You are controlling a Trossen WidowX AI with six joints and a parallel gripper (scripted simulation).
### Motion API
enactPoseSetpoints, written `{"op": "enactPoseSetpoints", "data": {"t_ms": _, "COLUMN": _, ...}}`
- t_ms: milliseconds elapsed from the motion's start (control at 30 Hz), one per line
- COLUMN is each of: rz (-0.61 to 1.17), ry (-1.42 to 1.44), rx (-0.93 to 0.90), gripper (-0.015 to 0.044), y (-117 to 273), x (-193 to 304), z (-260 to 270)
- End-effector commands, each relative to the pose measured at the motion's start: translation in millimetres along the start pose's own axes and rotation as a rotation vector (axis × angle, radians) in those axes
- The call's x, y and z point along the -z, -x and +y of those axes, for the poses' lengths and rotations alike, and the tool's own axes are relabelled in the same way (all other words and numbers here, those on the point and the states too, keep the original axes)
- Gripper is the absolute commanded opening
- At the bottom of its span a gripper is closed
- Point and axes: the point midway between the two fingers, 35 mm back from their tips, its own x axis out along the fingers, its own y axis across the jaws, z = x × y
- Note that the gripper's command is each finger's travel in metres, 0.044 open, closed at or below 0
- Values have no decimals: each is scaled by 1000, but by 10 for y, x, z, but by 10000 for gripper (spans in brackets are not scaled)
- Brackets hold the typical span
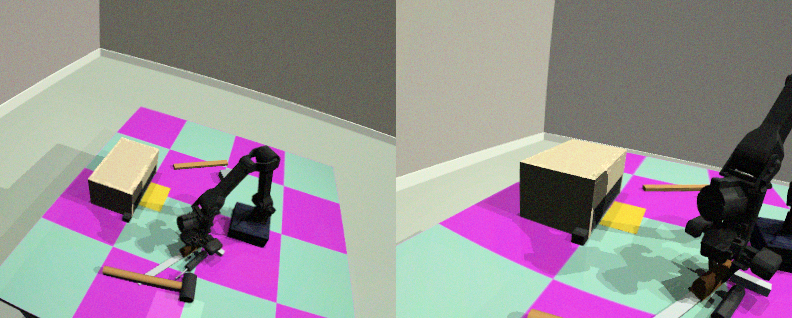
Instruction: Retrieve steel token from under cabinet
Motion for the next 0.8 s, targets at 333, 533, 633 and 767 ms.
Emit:
{"op": "enactPoseSetpoints", "data": {"t_ms": 333, "rz": -1, "ry": -138, "rx": 5, "gripper": 0, "y": 7, "x": 23, "z": -28}}
{"op": "enactPoseSetpoints", "data": {"t_ms": 533, "rz": -1, "ry": -187, "rx": 5, "gripper": 0, "y": 8, "x": 34, "z": -32}}
{"op": "enactPoseSetpoints", "data": {"t_ms": 633, "rz": -1, "ry": -215, "rx": 5, "gripper": 0, "y": 9, "x": 50, "z": -42}}
{"op": "enactPoseSetpoints", "data": {"t_ms": 767, "rz": -1, "ry": -252, "rx": 5, "gripper": 0, "y": 10, "x": 68, "z": -53}}
